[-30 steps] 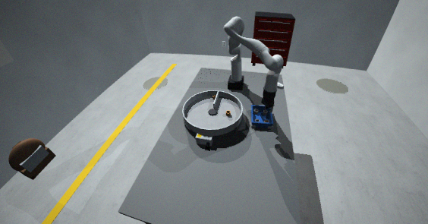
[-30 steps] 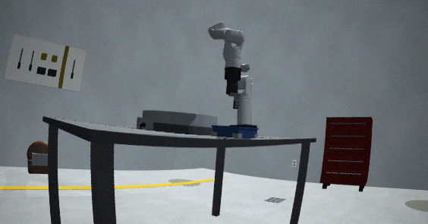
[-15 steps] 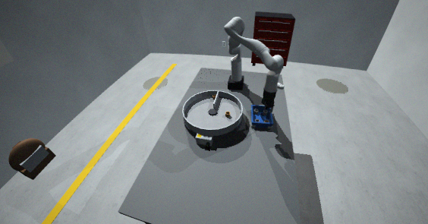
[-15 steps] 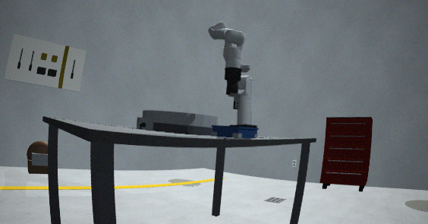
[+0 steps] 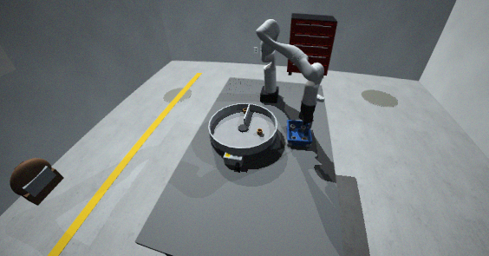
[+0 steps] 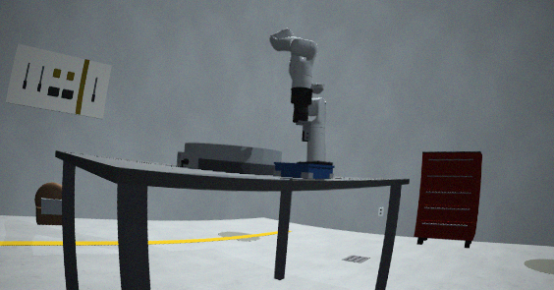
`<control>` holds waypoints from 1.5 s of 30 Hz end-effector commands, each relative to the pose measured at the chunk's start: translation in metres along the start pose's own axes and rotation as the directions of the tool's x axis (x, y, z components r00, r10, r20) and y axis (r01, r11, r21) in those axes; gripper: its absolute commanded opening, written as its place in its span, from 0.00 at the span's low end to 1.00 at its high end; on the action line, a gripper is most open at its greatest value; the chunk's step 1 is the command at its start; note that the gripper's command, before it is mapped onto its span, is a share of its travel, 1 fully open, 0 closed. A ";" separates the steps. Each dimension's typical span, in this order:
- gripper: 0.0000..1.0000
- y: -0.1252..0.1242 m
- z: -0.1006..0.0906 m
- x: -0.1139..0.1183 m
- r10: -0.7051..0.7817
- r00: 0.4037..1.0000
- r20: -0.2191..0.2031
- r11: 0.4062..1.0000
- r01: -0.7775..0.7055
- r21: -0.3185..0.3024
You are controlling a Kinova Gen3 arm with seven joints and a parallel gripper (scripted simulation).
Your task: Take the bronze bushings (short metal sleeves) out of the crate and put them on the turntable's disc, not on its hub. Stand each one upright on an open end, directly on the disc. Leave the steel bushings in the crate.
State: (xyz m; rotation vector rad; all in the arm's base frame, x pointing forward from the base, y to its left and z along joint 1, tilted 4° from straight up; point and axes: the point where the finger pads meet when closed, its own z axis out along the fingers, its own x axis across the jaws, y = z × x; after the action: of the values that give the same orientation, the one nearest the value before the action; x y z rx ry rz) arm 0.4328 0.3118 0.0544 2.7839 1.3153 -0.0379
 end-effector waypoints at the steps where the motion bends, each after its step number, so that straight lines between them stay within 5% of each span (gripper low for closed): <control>1: 0.76 -0.001 0.001 -0.001 0.009 1.000 0.006 1.000 -0.009 0.001; 45: 0.76 -0.003 0.001 0.002 0.009 1.000 0.006 1.000 -0.009 0.001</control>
State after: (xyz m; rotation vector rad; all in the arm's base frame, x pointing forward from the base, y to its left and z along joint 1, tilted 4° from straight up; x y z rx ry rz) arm 0.4334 0.3154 0.0542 2.7822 1.3178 -0.0362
